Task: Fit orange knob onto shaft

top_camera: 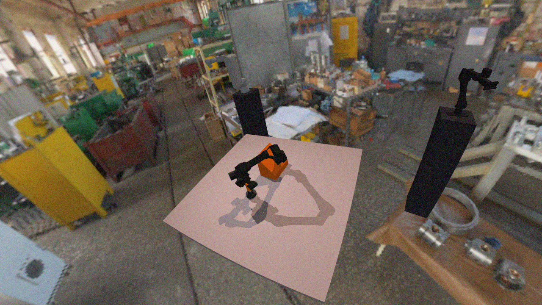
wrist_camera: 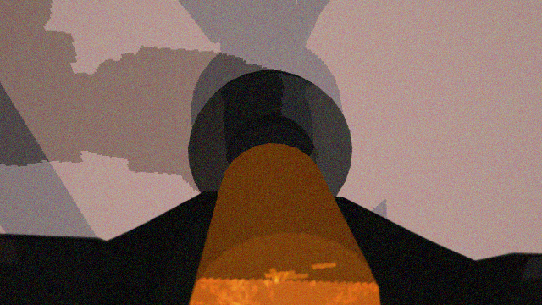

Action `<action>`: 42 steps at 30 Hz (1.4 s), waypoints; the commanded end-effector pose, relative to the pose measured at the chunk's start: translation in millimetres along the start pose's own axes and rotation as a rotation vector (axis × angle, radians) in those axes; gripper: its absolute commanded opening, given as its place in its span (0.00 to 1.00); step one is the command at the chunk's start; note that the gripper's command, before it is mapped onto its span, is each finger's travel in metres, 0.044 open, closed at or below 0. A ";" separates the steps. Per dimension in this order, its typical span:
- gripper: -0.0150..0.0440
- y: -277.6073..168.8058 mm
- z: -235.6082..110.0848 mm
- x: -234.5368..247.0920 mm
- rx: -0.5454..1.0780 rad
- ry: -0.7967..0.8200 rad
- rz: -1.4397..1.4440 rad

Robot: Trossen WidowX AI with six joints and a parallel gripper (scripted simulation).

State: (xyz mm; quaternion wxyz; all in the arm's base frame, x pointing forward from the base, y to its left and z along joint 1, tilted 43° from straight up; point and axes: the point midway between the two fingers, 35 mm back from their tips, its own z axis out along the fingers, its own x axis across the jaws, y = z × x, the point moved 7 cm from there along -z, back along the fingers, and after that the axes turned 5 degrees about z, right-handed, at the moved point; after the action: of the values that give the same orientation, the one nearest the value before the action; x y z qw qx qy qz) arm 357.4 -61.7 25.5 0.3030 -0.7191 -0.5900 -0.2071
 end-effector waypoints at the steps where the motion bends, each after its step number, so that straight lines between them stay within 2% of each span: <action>1: 0.25 1.5 -3.6 1.5 -0.005 -0.002 -0.078; 5: 0.25 3.6 -4.1 1.4 -0.005 -0.003 -0.201; 42: 0.25 1.8 -3.6 1.3 -0.005 -0.002 -0.201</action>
State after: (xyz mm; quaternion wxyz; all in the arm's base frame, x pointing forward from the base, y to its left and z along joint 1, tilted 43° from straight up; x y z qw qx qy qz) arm 357.3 -63.0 26.6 0.2813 -0.6579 -0.6574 -0.2363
